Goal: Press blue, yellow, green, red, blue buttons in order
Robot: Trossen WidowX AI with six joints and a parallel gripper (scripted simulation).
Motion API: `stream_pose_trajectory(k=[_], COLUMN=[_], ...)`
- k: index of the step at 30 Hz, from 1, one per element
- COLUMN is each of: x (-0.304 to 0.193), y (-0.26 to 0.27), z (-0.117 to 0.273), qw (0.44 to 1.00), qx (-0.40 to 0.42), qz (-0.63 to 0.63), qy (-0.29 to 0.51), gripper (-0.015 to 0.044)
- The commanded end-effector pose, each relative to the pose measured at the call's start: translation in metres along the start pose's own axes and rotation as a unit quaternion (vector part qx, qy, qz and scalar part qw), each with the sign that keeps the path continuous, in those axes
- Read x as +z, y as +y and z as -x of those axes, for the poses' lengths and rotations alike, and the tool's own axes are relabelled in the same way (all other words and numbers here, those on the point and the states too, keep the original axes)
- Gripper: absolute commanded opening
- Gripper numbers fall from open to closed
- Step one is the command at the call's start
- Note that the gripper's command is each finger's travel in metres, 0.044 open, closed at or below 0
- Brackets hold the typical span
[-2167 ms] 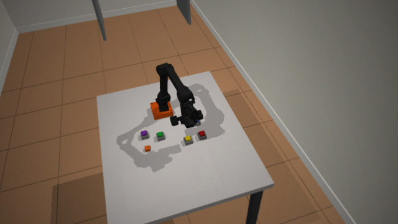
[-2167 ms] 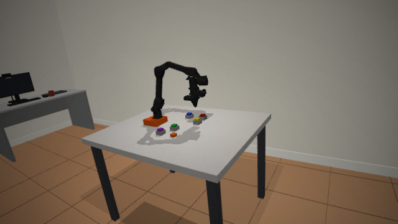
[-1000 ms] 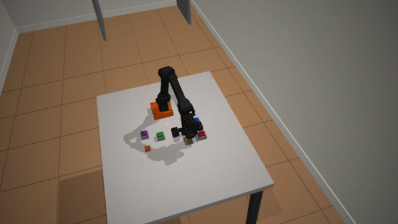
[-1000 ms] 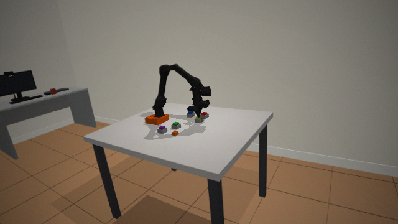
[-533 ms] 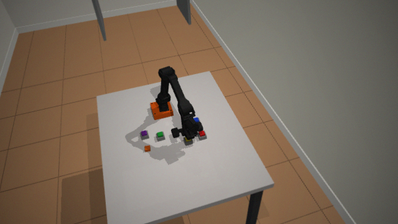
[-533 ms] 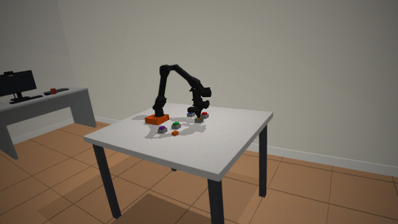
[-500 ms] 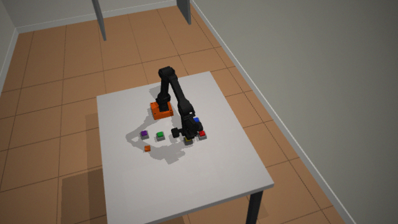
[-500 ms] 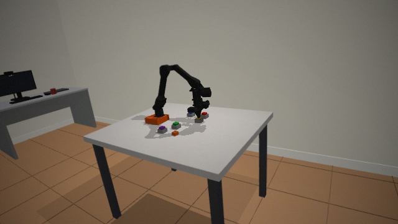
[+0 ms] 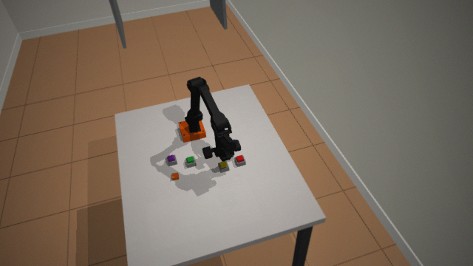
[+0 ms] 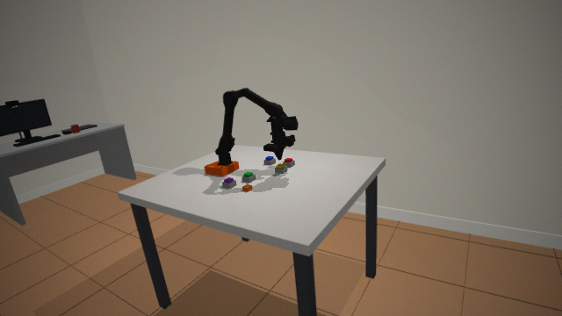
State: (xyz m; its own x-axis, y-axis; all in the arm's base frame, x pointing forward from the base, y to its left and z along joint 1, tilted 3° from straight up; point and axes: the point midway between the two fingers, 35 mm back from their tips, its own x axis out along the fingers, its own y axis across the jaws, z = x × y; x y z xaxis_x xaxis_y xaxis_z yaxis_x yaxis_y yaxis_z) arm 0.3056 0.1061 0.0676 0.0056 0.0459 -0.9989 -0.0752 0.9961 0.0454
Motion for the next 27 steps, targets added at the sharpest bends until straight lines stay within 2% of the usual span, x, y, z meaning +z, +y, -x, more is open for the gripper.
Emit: stream_pose_trajectory(k=[1, 3, 8, 13, 19, 21, 27], x=[0.002, 0.001, 0.0, -0.022, -0.074, -0.088, -0.089], y=[0.001, 0.0, -0.002, -0.071, -0.145, -0.157, -0.159], z=[0.036, 0.057, 0.06, 0.062, 0.06, 0.058, 0.05], qw=[1.0, 1.0, 1.0, 1.0, 1.0, 1.0, 1.0], qx=[0.002, 0.002, 0.002, -0.002, -0.006, -0.006, -0.006], qz=[0.001, 0.001, 0.001, 0.001, 0.001, 0.001, 0.001], qy=[-0.005, -0.005, -0.005, -0.004, -0.002, -0.001, -0.001], gripper=[0.002, 0.002, 0.002, 0.002, 0.002, 0.002, 0.002])
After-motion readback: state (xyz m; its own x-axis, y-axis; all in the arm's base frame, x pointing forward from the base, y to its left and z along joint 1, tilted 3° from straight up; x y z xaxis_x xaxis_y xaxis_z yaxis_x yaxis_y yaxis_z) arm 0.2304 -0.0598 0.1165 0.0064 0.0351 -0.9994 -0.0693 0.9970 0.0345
